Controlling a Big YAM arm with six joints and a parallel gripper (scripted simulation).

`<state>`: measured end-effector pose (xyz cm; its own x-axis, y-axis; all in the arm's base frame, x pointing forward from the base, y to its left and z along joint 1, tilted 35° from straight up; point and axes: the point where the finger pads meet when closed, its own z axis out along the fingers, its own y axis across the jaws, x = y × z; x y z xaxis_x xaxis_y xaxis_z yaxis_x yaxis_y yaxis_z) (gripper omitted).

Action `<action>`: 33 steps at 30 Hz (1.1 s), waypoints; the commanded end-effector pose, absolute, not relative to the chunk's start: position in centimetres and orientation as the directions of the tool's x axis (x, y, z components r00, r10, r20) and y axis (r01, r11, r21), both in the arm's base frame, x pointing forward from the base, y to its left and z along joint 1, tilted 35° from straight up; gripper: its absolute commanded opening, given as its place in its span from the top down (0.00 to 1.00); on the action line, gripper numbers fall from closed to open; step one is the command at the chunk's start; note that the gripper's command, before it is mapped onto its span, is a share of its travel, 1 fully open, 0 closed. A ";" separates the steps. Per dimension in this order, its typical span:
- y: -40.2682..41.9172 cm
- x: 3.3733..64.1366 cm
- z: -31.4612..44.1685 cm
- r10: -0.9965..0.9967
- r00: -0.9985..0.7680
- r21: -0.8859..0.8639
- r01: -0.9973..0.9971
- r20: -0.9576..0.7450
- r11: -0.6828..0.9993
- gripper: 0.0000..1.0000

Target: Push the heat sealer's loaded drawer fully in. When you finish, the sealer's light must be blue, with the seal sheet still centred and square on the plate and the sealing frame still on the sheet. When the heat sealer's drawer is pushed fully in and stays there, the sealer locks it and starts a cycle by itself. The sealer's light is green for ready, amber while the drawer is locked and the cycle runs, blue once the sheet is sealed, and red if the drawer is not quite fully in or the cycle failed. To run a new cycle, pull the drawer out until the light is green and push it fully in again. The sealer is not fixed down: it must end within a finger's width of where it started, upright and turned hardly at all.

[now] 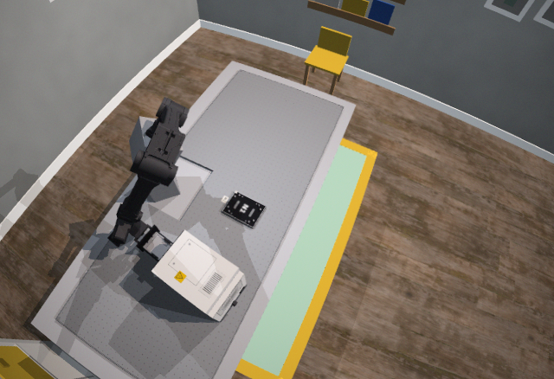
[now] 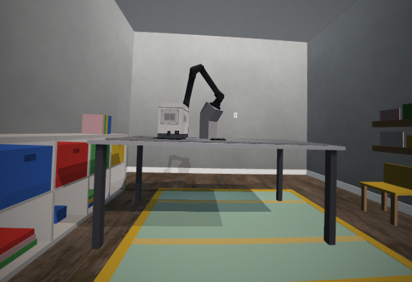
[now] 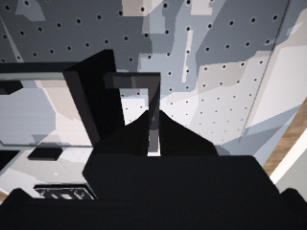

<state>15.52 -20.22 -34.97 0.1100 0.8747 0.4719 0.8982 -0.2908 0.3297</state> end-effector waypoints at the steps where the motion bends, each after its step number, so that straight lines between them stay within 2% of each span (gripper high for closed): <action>1: -19.9 15.3 -35.5 0.868 0.127 0.325 0.893 0.479 -0.310 1.00; 33: -22.3 20.1 -33.2 0.880 0.106 0.340 0.896 0.463 -0.287 1.00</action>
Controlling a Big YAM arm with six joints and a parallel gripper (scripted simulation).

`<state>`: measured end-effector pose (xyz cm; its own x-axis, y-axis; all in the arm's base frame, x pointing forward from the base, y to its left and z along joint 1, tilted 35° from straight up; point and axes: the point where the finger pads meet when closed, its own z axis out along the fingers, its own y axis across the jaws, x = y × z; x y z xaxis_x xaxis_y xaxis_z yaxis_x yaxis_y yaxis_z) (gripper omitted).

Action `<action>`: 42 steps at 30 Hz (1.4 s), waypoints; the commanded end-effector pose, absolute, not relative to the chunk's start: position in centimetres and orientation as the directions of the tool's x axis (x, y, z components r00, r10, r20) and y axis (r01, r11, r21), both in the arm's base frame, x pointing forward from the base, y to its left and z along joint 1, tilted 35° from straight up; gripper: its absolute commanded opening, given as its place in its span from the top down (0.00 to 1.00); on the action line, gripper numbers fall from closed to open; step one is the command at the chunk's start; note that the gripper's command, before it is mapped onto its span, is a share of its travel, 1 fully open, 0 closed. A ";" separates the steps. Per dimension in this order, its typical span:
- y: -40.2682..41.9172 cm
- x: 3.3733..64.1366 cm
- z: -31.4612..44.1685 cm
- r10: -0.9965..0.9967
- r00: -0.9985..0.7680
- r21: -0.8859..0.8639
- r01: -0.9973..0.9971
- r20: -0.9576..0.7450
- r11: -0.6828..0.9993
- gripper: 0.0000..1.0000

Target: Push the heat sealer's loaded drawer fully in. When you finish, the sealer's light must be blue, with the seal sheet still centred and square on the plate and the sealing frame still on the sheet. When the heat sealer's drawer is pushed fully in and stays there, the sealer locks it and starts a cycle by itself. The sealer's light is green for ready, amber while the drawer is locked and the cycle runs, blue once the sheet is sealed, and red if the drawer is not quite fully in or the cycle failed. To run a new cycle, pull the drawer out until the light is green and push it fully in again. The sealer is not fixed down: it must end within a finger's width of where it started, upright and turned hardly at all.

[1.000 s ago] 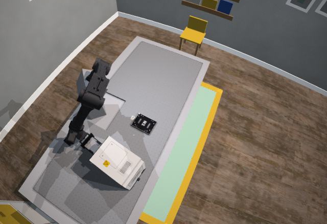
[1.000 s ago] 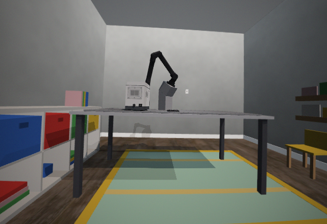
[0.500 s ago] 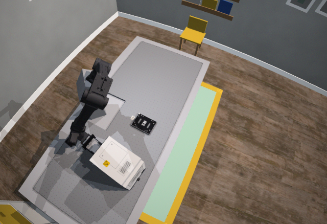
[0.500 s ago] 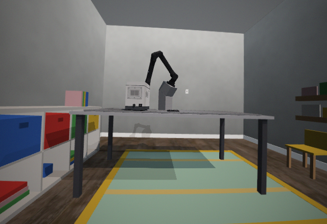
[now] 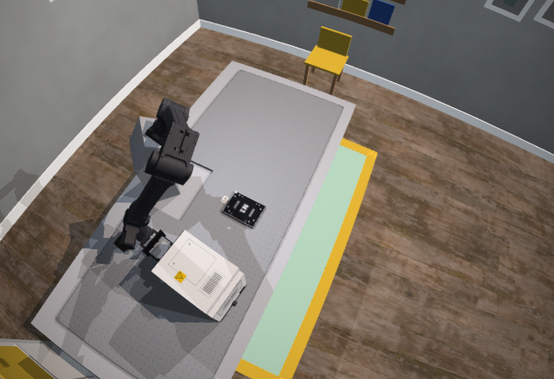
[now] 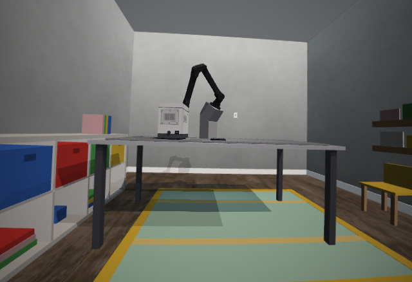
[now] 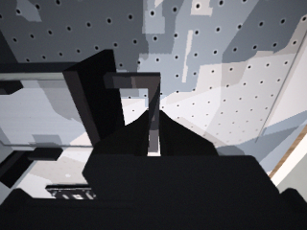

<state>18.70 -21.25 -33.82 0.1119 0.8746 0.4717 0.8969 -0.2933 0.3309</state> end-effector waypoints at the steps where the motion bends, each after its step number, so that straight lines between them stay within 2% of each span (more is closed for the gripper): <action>1: -22.3 20.3 -33.2 0.879 0.106 0.339 0.896 0.464 -0.287 1.00; 21: -23.1 23.0 -32.1 0.880 0.105 0.341 0.895 0.463 -0.286 1.00; 35: -22.5 22.0 -32.7 0.875 0.114 0.333 0.895 0.470 -0.296 1.00; 36: -22.5 22.0 -32.7 0.875 0.114 0.333 0.895 0.470 -0.296 0.55; 42: -22.5 22.0 -32.7 0.875 0.114 0.333 0.895 0.470 -0.296 0.55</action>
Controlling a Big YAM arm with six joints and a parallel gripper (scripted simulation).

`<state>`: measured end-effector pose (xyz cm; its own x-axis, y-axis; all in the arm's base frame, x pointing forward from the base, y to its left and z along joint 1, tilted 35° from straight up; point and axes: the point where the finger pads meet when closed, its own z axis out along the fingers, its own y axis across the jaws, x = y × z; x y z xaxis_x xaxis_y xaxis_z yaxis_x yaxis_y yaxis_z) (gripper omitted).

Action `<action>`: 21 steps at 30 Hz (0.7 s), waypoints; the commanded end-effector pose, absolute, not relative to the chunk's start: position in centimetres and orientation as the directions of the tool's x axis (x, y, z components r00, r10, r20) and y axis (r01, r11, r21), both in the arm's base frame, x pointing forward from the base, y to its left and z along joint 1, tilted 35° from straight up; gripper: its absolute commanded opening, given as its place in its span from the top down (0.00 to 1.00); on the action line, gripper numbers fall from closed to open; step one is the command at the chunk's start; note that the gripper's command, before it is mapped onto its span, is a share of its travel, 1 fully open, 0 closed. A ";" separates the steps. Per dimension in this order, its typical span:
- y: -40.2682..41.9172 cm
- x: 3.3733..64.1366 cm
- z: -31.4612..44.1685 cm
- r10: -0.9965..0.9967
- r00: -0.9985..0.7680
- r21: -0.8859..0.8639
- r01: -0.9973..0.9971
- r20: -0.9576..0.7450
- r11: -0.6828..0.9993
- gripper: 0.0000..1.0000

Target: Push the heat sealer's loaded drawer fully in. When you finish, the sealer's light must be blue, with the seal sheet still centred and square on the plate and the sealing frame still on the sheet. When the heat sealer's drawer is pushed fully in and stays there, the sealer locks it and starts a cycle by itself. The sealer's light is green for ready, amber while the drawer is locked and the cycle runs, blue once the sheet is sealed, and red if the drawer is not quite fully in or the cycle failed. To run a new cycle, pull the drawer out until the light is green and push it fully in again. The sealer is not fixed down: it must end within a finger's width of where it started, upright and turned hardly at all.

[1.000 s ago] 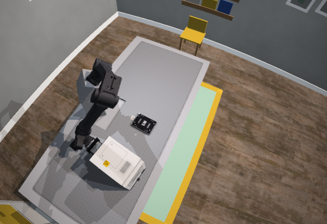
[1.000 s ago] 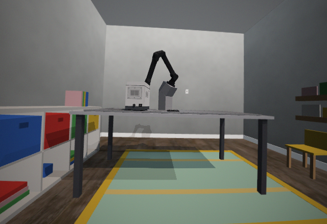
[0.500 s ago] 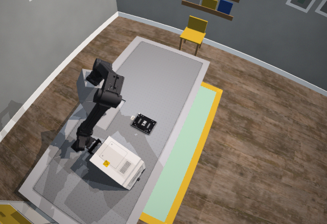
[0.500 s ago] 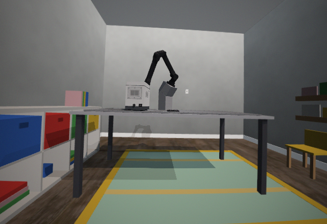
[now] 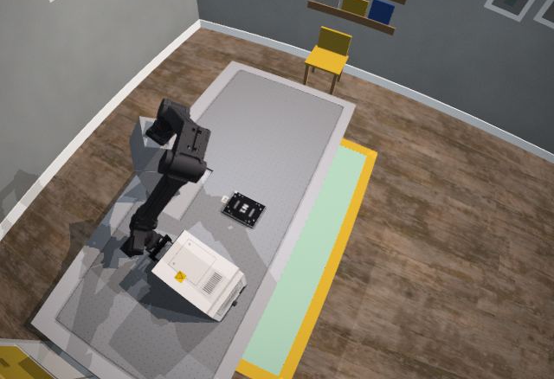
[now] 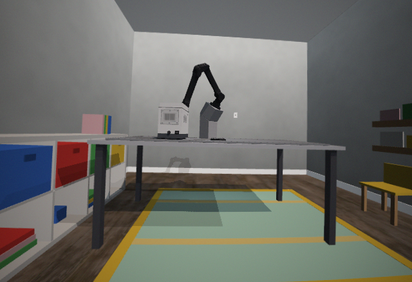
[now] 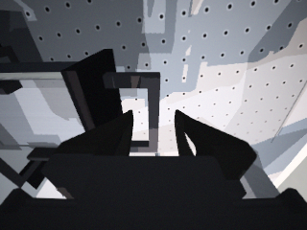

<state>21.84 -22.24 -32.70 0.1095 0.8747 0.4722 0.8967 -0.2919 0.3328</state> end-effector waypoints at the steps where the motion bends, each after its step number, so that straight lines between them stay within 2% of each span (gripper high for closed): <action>1: -22.5 22.0 -32.7 0.875 0.114 0.333 0.895 0.470 -0.296 0.55; 21: -23.6 21.0 -30.8 0.876 0.120 0.336 0.892 0.467 -0.302 0.55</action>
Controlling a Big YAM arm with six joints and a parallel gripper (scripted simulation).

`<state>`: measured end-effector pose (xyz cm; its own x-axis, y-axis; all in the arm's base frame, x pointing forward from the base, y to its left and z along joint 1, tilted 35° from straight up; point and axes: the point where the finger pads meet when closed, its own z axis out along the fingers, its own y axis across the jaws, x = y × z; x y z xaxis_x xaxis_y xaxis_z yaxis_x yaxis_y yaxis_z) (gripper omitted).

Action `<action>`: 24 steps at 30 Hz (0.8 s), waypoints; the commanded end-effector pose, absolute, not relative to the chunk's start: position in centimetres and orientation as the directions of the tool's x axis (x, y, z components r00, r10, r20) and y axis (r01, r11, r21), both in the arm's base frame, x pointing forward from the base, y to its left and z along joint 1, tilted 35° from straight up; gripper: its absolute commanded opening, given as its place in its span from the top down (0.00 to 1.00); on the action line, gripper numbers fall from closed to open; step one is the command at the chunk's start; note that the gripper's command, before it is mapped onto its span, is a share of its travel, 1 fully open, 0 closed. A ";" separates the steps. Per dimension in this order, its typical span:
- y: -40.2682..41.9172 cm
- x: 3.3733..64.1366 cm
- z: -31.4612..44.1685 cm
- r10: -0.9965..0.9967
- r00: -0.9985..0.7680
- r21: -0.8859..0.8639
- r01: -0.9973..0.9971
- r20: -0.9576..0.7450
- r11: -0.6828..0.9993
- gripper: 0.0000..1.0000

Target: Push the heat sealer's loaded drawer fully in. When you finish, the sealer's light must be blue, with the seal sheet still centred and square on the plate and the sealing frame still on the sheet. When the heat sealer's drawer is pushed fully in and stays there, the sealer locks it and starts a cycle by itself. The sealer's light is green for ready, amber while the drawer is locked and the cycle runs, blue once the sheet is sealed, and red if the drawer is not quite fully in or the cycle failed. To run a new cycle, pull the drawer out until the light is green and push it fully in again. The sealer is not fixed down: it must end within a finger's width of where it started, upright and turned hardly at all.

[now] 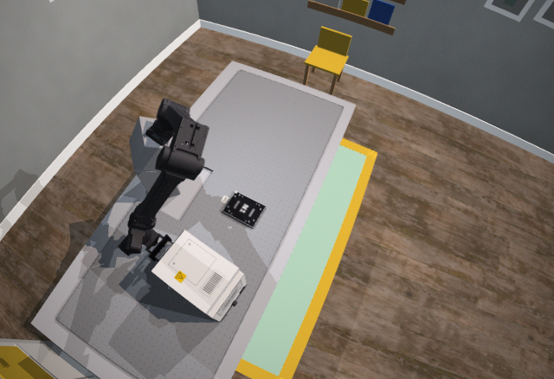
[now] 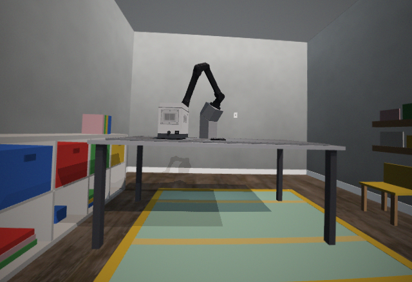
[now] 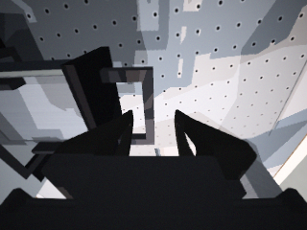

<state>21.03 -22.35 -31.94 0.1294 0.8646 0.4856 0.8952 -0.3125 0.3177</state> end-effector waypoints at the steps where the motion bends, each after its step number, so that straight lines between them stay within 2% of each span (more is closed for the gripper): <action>1: -23.6 21.0 -30.8 0.876 0.120 0.336 0.892 0.467 -0.302 0.55; 24: -24.9 19.4 -28.0 0.876 0.120 0.336 0.892 0.466 -0.301 0.55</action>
